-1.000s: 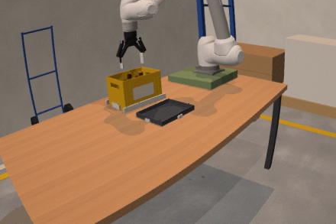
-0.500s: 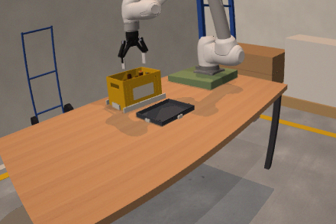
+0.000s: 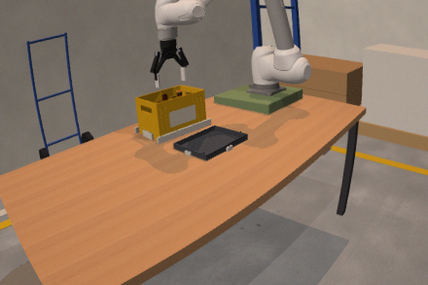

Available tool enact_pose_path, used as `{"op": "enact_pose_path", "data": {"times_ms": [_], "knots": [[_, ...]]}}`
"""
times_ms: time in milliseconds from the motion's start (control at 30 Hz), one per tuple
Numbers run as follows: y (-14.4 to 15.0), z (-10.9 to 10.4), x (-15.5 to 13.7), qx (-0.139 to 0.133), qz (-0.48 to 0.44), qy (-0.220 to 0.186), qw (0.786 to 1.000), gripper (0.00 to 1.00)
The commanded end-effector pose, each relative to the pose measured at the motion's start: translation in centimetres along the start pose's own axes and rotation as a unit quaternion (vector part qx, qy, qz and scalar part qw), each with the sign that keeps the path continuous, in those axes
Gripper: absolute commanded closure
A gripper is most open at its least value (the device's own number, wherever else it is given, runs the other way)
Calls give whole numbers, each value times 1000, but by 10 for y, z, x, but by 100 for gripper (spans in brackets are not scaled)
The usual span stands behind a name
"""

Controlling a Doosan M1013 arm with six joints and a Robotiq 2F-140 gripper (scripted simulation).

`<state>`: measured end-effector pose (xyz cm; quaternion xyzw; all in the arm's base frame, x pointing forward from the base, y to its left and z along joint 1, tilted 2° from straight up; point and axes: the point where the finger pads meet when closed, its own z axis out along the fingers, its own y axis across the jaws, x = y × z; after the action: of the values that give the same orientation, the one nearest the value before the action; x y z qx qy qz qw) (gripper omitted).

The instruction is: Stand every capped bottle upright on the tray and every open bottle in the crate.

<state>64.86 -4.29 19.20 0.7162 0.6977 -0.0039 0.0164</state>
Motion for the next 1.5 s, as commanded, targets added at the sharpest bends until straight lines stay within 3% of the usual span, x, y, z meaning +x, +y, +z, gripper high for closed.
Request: {"op": "enact_pose_path", "data": {"times_ms": [0,900,933,1467], "knots": [[0,0,0,0,0,0,1000,0],[0,0,0,0,0,0,1000,0],[-3,0,-2,0,-6,0,1000,62],[-38,4,-33,0,-96,0,995,62]]}}
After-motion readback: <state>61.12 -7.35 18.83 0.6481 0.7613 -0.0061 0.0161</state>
